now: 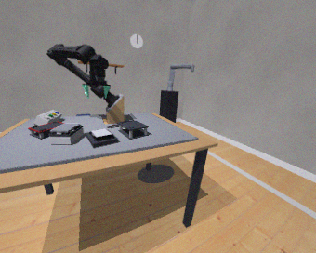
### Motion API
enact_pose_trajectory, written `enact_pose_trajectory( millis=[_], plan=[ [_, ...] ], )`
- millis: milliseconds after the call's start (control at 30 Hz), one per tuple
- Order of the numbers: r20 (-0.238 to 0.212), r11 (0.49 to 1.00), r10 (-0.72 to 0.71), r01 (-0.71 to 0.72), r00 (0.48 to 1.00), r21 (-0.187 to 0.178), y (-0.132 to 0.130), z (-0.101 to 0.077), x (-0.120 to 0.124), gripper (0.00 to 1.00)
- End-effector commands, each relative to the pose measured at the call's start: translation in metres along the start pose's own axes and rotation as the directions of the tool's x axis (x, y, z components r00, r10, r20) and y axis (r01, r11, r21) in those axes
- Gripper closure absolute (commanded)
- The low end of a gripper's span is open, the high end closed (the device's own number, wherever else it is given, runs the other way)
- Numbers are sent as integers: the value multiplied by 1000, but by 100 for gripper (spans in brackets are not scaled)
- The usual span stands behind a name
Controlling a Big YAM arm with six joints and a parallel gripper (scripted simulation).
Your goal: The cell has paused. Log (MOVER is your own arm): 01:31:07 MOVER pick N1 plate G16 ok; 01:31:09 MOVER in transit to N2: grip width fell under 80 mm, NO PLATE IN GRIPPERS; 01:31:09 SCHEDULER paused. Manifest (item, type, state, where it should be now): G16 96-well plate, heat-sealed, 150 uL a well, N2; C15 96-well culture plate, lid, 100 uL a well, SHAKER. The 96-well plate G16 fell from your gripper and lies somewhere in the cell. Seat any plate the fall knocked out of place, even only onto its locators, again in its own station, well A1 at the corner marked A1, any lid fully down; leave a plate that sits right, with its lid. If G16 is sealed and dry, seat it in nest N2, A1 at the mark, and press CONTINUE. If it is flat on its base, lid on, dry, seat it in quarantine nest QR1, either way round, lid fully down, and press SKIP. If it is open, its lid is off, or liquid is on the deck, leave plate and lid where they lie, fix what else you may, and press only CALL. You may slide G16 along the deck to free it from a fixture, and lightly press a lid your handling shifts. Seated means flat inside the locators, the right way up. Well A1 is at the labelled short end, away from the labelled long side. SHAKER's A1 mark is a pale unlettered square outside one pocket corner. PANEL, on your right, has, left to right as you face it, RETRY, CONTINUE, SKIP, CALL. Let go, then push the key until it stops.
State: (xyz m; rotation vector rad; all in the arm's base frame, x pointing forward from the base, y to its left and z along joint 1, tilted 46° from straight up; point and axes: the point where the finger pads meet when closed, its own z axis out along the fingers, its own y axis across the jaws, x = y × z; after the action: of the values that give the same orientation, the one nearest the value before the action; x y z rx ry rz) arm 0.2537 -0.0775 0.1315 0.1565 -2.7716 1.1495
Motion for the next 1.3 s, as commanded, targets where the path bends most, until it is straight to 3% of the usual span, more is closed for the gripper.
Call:
enact_pose_trajectory(
  millis=[0,1000,1033,1067,1267],
  plan=[
    [3,1000,22,-22,1000,-2,-2,-4,-3,0],
    [3,1000,22,-22,1000,-2,-2,-4,-3,0],
    [-36,1000,6,-6,999,0,4,5,7,0],
    [3,1000,22,-22,1000,-2,-1,-4,-4,0],
    [3,1000,22,-22,1000,-2,-1,-4,-4,0]
  ],
)
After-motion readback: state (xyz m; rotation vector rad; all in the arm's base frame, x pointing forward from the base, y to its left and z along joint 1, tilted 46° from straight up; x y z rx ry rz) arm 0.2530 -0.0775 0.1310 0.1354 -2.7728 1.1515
